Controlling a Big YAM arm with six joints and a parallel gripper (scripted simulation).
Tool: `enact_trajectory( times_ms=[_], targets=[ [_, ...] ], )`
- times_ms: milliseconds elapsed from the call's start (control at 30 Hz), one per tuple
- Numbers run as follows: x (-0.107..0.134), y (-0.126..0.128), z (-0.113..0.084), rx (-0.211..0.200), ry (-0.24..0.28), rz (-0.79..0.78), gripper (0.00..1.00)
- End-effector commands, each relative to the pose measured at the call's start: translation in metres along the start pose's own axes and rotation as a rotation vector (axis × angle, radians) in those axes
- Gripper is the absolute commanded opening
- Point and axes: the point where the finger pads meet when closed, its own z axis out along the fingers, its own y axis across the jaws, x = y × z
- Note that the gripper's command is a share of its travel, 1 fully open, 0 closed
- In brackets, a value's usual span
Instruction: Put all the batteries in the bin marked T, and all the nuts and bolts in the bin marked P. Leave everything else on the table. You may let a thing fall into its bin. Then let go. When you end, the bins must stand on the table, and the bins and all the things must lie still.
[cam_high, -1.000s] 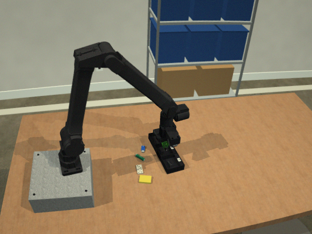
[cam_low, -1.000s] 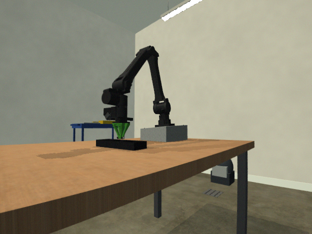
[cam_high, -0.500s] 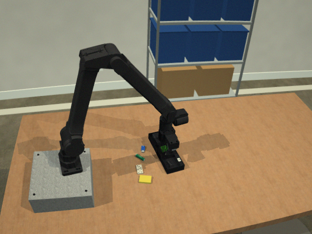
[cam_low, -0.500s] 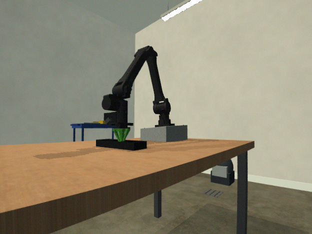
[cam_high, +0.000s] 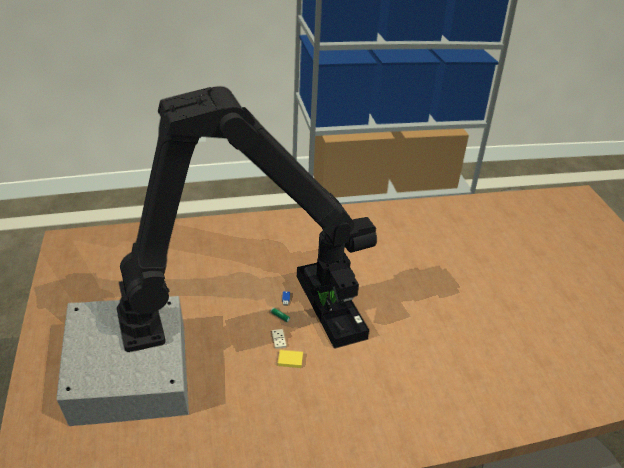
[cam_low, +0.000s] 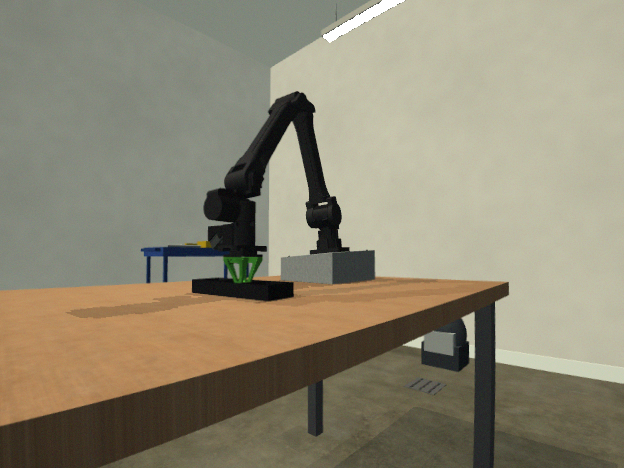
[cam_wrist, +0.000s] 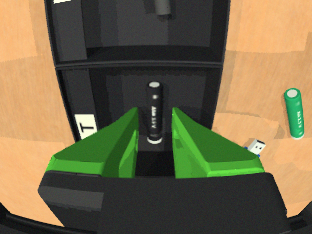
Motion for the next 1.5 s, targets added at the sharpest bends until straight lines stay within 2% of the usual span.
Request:
enact_trajectory(
  times_ms=[0, 367, 433, 667, 767, 800, 900, 1067, 1167, 1200, 1233, 1333, 1367, 1467],
  targets=[
    [-0.001, 0.001, 0.000, -0.010, -0.004, -0.010, 0.23],
    [-0.001, 0.001, -0.002, -0.008, -0.004, -0.010, 0.23],
    [-0.001, 0.002, -0.014, -0.017, -0.004, -0.010, 0.23],
    [0.002, 0.013, -0.029, -0.039, -0.002, -0.009, 0.23],
    [0.003, 0.012, -0.028, -0.033, -0.002, -0.009, 0.23],
    [0.003, 0.009, -0.018, -0.007, -0.004, -0.009, 0.23],
    [0.003, 0.023, -0.042, -0.060, 0.000, -0.003, 0.23],
    [0.002, 0.024, -0.050, -0.063, 0.000, 0.002, 0.23],
    [0.003, 0.021, -0.045, -0.043, -0.001, 0.003, 0.23],
    [0.004, 0.024, -0.059, -0.064, 0.001, 0.002, 0.23],
    [0.005, 0.024, -0.063, -0.064, 0.001, 0.001, 0.23],
    [0.004, 0.025, -0.063, -0.064, 0.001, 0.004, 0.23],
    [-0.001, 0.019, -0.047, -0.025, -0.003, 0.013, 0.23],
    [-0.001, 0.020, -0.047, -0.025, -0.003, 0.013, 0.23]
  ],
)
